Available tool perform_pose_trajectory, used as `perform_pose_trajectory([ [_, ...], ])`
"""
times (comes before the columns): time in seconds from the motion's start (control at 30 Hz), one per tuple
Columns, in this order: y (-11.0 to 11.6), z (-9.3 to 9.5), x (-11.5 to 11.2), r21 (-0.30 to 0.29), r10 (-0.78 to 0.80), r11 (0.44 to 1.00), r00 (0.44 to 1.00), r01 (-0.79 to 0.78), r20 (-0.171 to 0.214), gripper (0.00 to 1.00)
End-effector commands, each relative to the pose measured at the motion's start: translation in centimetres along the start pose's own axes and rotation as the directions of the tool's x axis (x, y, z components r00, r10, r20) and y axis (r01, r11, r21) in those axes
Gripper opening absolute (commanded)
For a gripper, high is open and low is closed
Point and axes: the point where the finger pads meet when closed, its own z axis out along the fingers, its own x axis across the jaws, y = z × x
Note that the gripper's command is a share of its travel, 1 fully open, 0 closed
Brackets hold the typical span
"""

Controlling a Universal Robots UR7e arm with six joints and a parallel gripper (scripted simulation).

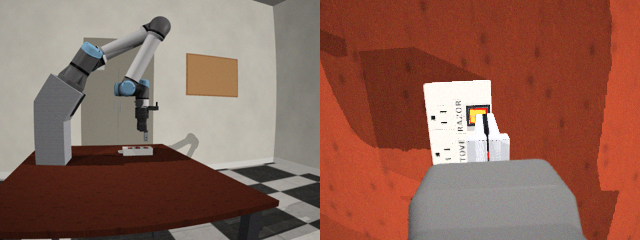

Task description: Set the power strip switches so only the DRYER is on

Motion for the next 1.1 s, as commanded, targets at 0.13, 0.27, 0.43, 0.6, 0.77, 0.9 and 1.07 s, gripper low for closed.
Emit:
perform_pose_trajectory([
  [0.13,0.0,1.3,0.0,0.001,0.000,1.000,1.000,0.000,0.000,0.00],
  [0.27,-0.1,1.5,0.0,0.001,0.000,1.000,1.000,0.000,0.000,0.00],
  [0.43,-0.1,2.1,0.0,0.001,0.000,1.000,1.000,0.000,0.000,0.00],
  [0.6,-0.1,2.4,0.0,0.001,0.000,1.000,1.000,0.000,0.000,0.00],
  [0.77,-0.1,2.6,0.0,0.001,0.000,1.000,1.000,0.000,0.000,0.00],
  [0.9,-0.1,2.7,0.0,0.001,0.000,1.000,1.000,0.000,0.000,0.00],
  [1.07,-0.1,2.7,0.0,0.001,0.000,1.000,1.000,0.000,0.000,0.00],
])
